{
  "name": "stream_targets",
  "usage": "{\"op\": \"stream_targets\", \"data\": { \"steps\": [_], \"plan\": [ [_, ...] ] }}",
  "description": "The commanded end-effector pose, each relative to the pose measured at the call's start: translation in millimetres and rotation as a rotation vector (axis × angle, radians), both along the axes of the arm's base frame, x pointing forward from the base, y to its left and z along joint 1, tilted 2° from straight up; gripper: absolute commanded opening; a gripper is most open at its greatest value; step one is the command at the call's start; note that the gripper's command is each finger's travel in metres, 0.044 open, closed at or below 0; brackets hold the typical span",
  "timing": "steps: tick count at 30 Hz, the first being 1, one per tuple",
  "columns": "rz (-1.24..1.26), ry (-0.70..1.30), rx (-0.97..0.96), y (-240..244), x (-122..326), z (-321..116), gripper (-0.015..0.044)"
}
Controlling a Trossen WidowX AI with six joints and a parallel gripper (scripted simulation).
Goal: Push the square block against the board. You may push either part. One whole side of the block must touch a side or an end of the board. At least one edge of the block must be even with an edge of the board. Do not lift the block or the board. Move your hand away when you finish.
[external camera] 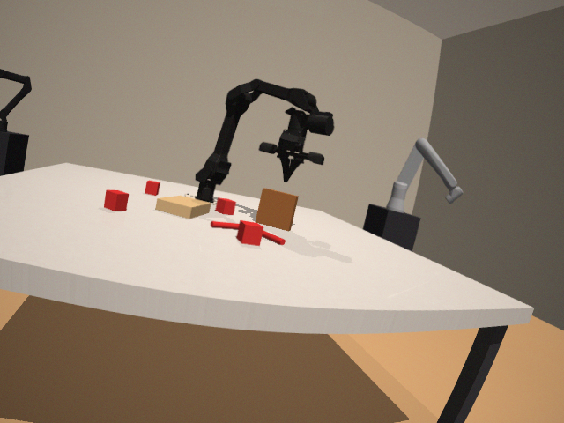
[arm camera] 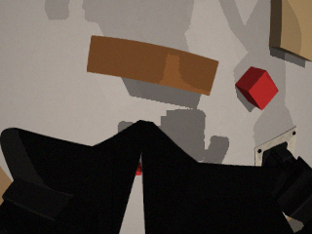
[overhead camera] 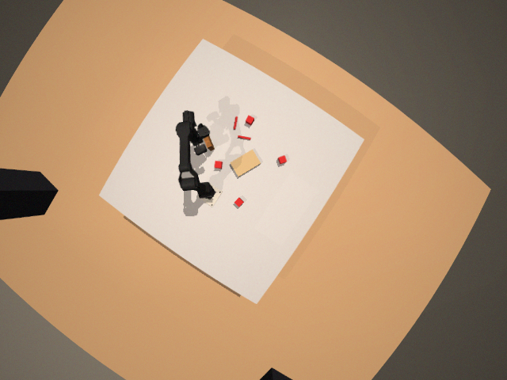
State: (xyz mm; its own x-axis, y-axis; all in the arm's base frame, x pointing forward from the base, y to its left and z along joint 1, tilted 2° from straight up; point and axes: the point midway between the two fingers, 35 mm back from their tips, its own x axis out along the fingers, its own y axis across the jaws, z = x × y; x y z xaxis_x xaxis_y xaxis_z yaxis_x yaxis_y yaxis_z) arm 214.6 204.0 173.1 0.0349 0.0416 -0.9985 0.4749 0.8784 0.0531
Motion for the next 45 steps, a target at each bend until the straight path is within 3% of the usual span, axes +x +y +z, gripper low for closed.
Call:
{"op": "stream_targets", "data": {
  "steps": [1, 7, 45],
  "plan": [
    [-0.023, 0.011, 0.005, 4.8, -3.0, -0.6, 0.0000],
    [-0.021, 0.012, 0.004, 7.1, -1.8, -49.6, 0.0000],
    [-0.021, 0.008, 0.002, -14.2, 39.0, -49.0, 0.0000]
  ]
}}
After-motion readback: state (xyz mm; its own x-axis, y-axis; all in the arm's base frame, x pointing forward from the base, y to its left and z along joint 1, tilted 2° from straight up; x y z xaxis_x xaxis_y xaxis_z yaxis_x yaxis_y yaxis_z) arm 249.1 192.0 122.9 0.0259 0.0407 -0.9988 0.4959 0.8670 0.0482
